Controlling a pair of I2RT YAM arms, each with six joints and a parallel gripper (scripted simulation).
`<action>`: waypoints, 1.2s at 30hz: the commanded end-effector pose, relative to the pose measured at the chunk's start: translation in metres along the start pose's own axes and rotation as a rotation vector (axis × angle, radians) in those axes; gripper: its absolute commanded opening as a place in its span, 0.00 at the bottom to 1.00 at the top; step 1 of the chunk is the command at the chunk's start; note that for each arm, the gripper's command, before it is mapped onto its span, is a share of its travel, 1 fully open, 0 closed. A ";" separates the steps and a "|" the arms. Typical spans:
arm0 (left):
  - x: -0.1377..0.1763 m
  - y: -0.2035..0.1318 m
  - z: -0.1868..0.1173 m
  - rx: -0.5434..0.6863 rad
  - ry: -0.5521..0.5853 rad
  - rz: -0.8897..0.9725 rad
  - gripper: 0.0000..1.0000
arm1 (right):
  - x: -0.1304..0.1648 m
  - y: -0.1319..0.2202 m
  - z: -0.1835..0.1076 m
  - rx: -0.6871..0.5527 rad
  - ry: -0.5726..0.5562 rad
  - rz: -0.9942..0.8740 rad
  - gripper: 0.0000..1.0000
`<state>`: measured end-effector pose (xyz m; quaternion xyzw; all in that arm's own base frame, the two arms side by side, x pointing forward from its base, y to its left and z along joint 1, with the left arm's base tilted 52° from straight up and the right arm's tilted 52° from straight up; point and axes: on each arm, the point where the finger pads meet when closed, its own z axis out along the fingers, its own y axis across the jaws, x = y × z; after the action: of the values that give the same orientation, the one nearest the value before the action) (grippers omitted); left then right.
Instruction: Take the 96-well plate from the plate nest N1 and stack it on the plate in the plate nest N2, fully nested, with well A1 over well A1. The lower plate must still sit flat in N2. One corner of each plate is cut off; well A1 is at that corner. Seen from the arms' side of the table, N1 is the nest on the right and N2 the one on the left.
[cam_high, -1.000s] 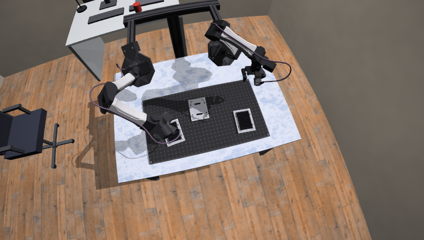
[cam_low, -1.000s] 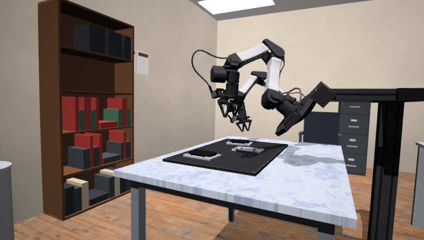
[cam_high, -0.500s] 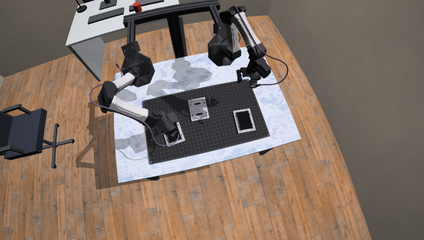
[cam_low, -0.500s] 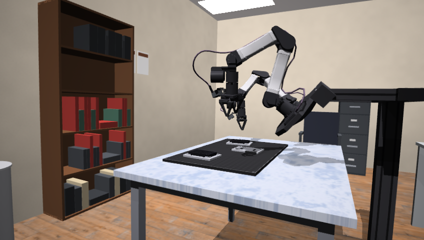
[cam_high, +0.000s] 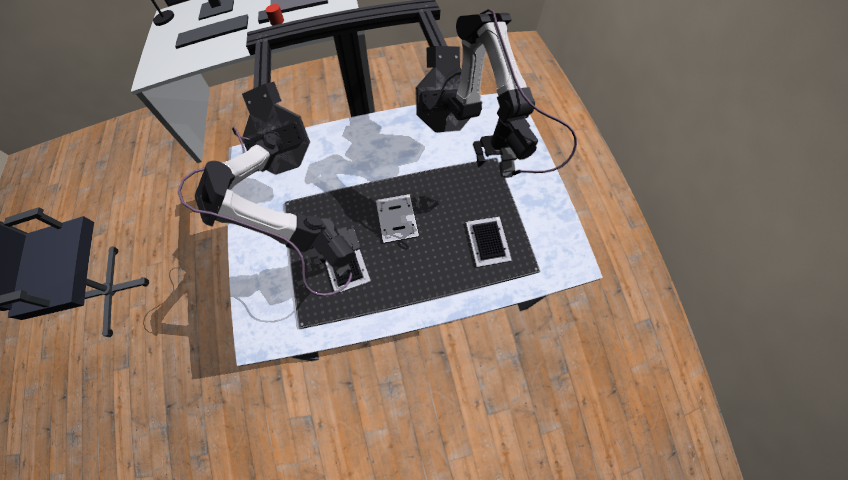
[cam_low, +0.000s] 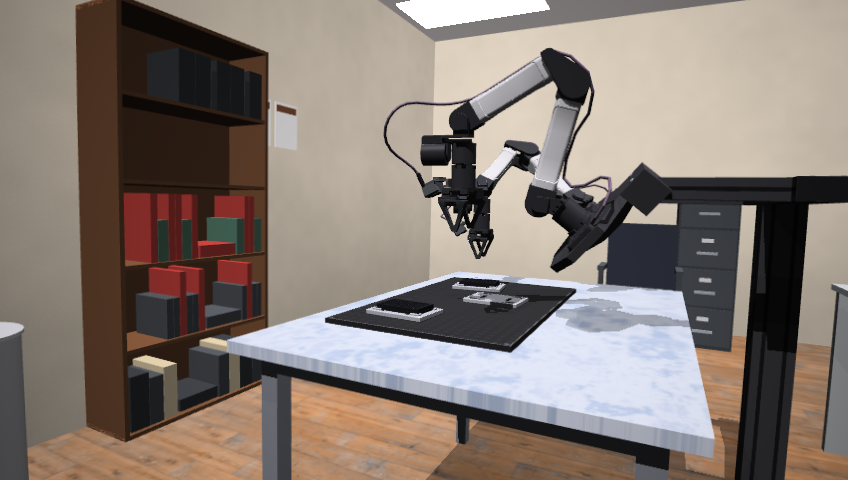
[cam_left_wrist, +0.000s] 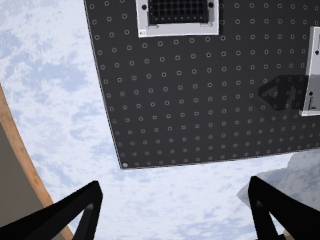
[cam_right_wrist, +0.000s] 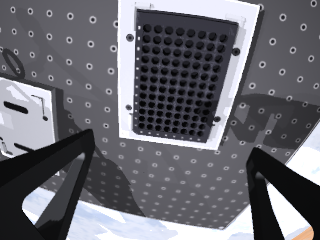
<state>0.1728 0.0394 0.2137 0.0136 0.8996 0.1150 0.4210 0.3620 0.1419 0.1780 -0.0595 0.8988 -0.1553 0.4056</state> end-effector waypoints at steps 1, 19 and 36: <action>-0.004 0.008 -0.004 -0.047 0.003 -0.027 1.00 | -0.003 -0.001 -0.001 0.007 -0.013 0.019 1.00; -0.001 0.007 -0.002 -0.045 0.001 -0.025 1.00 | 0.005 -0.001 0.026 0.016 0.012 0.008 1.00; -0.001 0.007 -0.002 -0.045 0.001 -0.025 1.00 | 0.003 0.000 0.051 0.014 0.008 0.011 1.00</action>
<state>0.1717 0.0446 0.2144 -0.0026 0.8987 0.1275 0.4197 0.3895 0.1305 0.1557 -0.0481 0.8980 -0.1611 0.4066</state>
